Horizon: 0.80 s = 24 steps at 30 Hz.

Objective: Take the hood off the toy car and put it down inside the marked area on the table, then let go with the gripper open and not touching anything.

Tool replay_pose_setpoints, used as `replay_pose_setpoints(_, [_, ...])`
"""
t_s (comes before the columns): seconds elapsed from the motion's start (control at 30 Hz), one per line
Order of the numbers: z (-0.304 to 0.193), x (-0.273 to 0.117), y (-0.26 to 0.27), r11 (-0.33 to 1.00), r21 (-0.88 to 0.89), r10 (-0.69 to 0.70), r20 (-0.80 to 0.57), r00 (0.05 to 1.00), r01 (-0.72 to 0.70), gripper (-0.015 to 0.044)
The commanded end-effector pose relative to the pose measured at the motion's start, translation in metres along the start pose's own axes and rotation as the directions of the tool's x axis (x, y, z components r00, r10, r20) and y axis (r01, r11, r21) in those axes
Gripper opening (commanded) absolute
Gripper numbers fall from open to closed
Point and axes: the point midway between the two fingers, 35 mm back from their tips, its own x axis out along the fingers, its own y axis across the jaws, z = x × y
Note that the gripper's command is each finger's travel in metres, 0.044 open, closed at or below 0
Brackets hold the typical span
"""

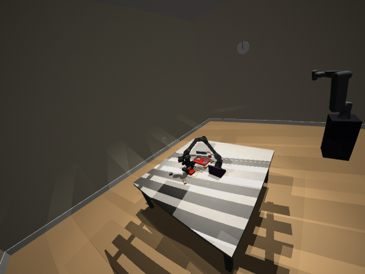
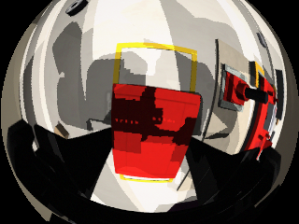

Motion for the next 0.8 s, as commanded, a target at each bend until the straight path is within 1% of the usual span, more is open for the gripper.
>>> replay_pose_setpoints(0.0, [0.0,0.0,0.0,1.0,0.0,0.0,0.0,1.0,0.0,0.0315])
replay_pose_setpoints(0.17, [0.0,-0.003,0.0,1.0,0.0,0.0,0.0,1.0,0.0,0.044])
replay_pose_setpoints(0.27, [0.002,-0.025,0.002,1.0,0.0,0.0,0.0,1.0,0.0,0.044])
replay_pose_setpoints(0.4, [0.0,-0.071,0.002,1.0,-0.001,-0.004,-0.002,1.0,0.004,0.044])
replay_pose_setpoints(0.77, [0.0,-0.074,0.002,1.0,-0.001,-0.005,-0.002,1.0,0.005,0.044])
